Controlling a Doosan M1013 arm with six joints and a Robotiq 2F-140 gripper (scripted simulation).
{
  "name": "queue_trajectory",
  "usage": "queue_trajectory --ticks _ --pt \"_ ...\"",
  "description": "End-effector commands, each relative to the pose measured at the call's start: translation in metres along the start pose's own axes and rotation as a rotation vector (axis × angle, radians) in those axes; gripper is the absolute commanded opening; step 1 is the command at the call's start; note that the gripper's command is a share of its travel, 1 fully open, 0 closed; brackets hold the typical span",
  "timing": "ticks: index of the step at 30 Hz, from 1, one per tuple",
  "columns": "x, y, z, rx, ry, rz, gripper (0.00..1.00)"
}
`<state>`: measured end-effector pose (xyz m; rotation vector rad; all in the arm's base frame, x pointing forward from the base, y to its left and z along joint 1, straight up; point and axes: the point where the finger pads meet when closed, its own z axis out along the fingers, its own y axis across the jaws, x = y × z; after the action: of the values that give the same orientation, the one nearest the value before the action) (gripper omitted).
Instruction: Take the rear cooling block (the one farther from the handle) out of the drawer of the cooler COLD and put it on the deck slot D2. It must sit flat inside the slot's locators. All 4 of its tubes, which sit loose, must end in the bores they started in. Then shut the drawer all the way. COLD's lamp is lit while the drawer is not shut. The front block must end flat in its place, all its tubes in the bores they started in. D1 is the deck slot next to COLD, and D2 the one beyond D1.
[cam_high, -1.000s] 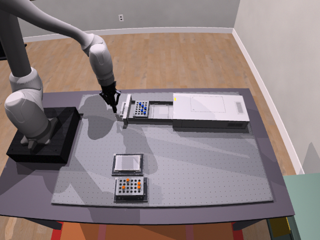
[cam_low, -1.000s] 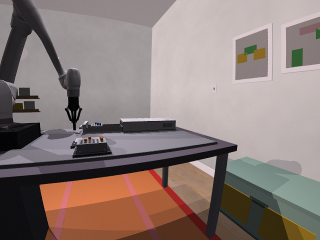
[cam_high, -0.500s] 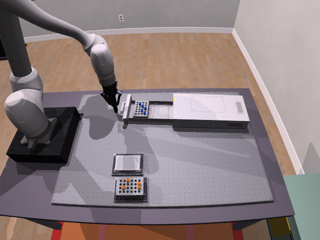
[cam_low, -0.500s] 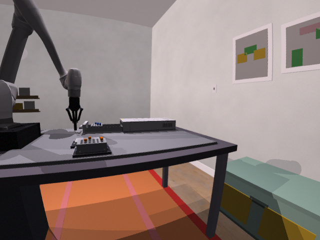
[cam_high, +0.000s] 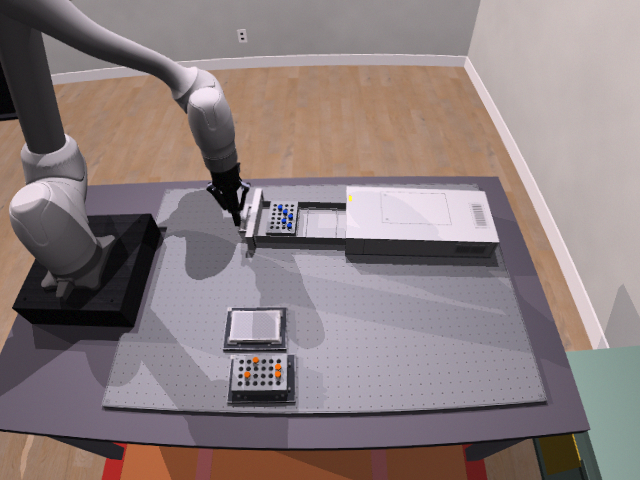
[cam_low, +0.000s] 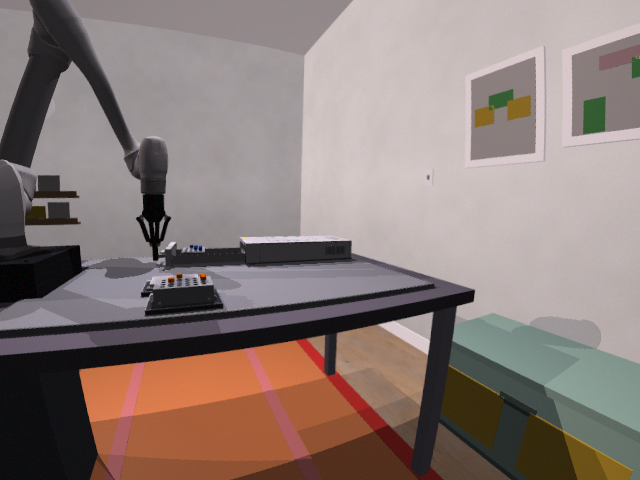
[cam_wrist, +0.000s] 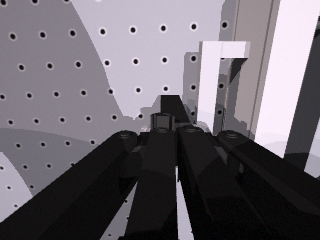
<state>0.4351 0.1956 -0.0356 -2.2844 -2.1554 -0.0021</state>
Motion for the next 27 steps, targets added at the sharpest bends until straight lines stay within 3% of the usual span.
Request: queue_trajectory --ticks 1,27 --pt "0.000 0.004 0.000 -0.001 0.001 0.000 0.10" --pt "0.000 0.034 0.000 -0.001 0.001 0.000 0.10"
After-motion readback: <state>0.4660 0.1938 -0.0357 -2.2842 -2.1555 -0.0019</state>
